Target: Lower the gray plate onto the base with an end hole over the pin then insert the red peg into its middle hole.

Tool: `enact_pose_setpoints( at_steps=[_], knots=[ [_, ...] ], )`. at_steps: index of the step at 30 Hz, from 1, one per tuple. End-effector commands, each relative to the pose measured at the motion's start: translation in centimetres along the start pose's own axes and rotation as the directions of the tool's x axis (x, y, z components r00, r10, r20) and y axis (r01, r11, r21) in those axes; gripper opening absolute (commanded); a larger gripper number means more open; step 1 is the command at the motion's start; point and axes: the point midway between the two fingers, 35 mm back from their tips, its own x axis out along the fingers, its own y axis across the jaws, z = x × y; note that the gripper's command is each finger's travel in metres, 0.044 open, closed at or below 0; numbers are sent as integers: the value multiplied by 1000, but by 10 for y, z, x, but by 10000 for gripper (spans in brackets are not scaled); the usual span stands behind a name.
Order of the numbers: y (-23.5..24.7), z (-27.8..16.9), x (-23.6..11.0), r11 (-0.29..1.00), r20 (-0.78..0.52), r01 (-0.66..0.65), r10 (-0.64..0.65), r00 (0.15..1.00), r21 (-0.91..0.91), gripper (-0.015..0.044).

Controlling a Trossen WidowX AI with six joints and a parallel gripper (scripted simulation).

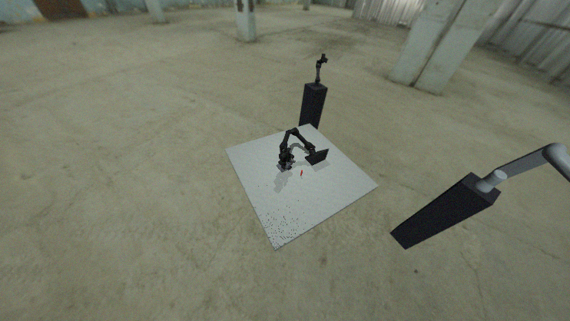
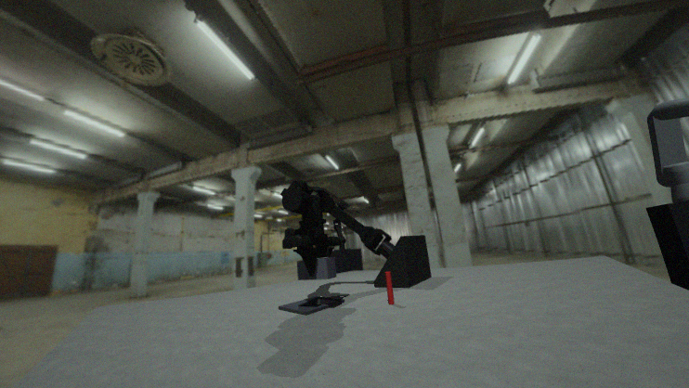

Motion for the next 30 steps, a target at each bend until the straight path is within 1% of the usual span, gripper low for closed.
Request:
enact_pose_setpoints(
  at_steps=[1, 14, 30],
  knots=[
    [-4, 12, 6, 1000, 10, -1, 1, 1000, -16, 0],
    [-19, 45, 24, 998, 26, 9, -7, 1000, -56, 0],
    [-20, 45, 24, 998, 26, 9, -7, 1000, -57, 0]
  ],
)
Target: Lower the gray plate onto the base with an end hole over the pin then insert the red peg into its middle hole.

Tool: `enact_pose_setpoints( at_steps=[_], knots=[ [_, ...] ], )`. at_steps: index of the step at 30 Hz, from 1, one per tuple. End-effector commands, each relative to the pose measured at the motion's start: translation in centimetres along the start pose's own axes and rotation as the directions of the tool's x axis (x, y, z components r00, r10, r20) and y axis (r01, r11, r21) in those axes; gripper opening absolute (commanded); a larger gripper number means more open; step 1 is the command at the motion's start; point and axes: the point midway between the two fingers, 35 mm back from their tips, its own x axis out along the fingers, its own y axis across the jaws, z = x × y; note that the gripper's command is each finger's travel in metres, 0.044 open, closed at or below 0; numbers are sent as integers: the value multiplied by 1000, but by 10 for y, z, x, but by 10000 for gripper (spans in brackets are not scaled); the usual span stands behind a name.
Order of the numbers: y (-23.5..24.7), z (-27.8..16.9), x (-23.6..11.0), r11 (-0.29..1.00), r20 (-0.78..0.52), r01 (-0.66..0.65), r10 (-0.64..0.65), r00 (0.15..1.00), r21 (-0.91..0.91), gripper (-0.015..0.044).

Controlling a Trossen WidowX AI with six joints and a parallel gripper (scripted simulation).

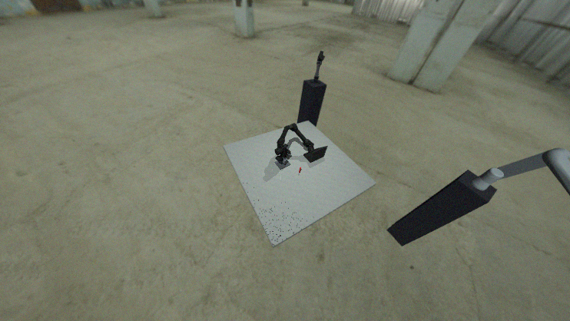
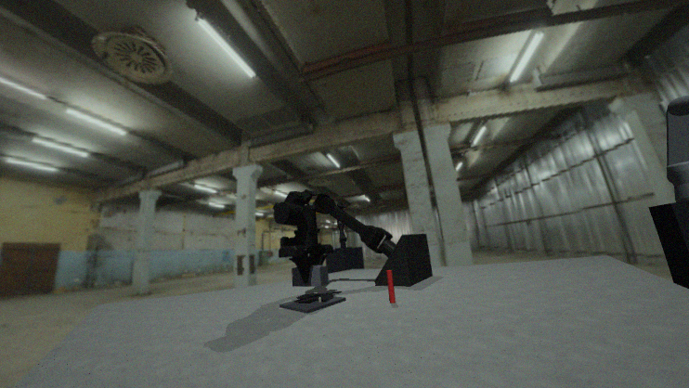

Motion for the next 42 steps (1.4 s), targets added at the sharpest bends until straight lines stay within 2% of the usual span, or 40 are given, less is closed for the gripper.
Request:
enact_pose_setpoints(
  at_steps=[1, 11, 38, 42],
  knots=[
    [0, 1, 0, 1000, 7, -1, 1, 1000, -2, 0],
    [0, 2, 1, 1000, 7, -1, 1, 1000, -2, 0],
    [0, 3, 39, 1000, 9, -1, 1, 1000, -2, 0],
    [1, 3, 35, 1000, 2, -2, 2, 1000, 3, 0]
  ],
)
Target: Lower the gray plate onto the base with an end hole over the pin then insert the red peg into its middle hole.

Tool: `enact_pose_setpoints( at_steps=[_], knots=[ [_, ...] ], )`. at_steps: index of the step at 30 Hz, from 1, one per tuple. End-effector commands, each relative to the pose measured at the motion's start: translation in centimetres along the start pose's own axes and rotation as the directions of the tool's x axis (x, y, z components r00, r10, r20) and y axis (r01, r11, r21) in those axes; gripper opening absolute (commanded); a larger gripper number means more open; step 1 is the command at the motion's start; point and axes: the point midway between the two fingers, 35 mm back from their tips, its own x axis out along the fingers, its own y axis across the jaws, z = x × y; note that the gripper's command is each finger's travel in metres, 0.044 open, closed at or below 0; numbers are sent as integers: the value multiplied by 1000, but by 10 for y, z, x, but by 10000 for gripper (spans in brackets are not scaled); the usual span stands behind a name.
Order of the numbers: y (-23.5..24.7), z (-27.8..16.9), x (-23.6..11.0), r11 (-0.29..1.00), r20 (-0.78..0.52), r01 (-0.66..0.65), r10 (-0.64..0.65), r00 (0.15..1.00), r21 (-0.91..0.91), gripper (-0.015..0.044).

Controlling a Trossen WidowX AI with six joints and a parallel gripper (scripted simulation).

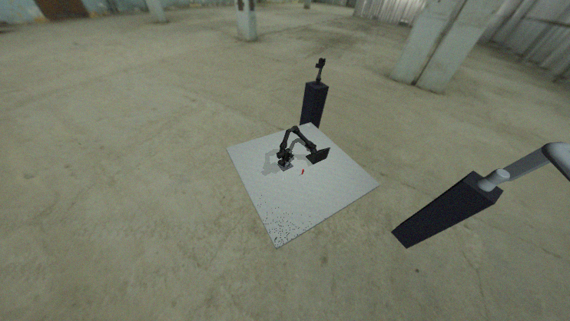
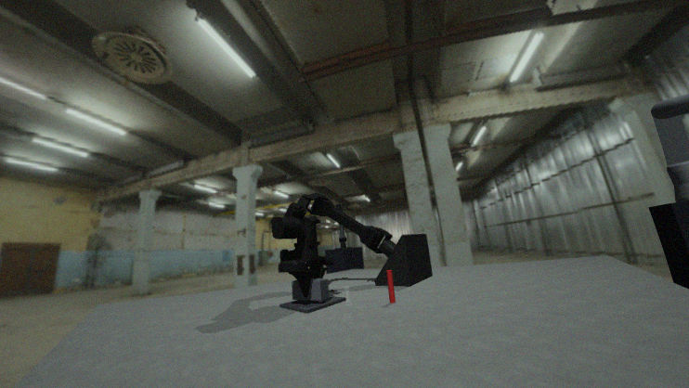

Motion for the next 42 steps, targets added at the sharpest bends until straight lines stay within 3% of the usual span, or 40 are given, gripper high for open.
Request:
enact_pose_setpoints(
  at_steps=[1, 4, 21, 28, 35, 42],
  knots=[
    [0, 0, -1, 1000, 0, -1, 1, 1000, 2, 0],
    [0, 0, -1, 1000, 0, -1, 1, 1000, 2, 0],
    [0, 0, -1, 1000, 0, -1, 1, 1000, 2, 440],
    [2, -1, -11, 1000, -2, -2, 2, 1000, 1, 440],
    [1, -2, -114, 1000, 2, 0, 0, 1000, -4, 440],
    [6, -2, -117, 1000, 2, 0, 0, 1000, -4, 440]
  ],
)
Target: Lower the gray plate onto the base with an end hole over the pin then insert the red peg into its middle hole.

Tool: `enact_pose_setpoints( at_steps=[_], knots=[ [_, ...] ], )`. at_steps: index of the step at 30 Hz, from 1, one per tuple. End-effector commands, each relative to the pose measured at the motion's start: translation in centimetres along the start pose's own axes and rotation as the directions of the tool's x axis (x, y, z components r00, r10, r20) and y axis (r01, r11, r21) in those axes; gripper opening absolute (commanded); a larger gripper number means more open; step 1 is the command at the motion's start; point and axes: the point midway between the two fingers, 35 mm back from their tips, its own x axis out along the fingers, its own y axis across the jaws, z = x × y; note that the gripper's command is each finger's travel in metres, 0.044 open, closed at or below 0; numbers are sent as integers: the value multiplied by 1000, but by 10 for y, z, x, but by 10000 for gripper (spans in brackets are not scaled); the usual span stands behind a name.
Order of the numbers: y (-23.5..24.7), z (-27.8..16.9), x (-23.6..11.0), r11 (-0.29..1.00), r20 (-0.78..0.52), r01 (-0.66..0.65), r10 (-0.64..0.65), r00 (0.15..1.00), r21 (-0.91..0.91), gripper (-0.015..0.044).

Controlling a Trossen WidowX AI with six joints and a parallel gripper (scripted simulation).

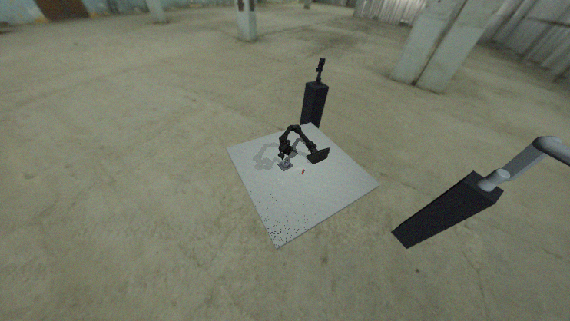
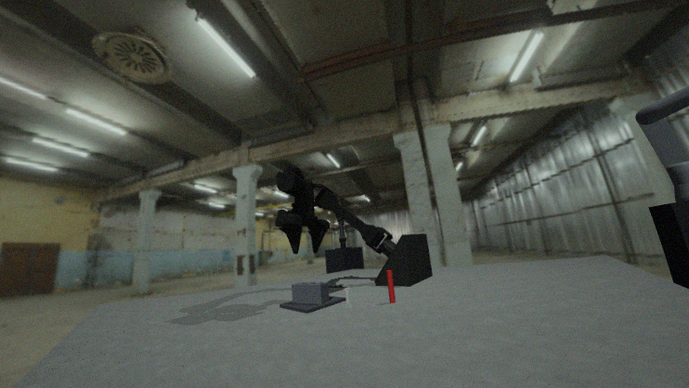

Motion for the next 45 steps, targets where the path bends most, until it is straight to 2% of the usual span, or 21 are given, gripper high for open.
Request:
enact_pose_setpoints(
  at_steps=[1, 5, 14, 17, 23, 27, 45],
  knots=[
    [-1, -2, -3, 1000, -7, 17, -17, 1000, 1, 440],
    [1, -35, -5, 1000, -21, 10, -11, 1000, -18, 440],
    [-31, -179, -7, 994, -32, 9, -13, 999, -105, 440],
    [-48, -210, -4, 992, -17, 14, -16, 1000, -123, 440],
    [-50, -215, -3, 992, -15, 14, -16, 1000, -124, 440],
    [-51, -215, 24, 992, -15, 14, -16, 1000, -124, 440],
    [-51, -217, 52, 992, -14, 14, -15, 1000, -124, 440]
  ],
)
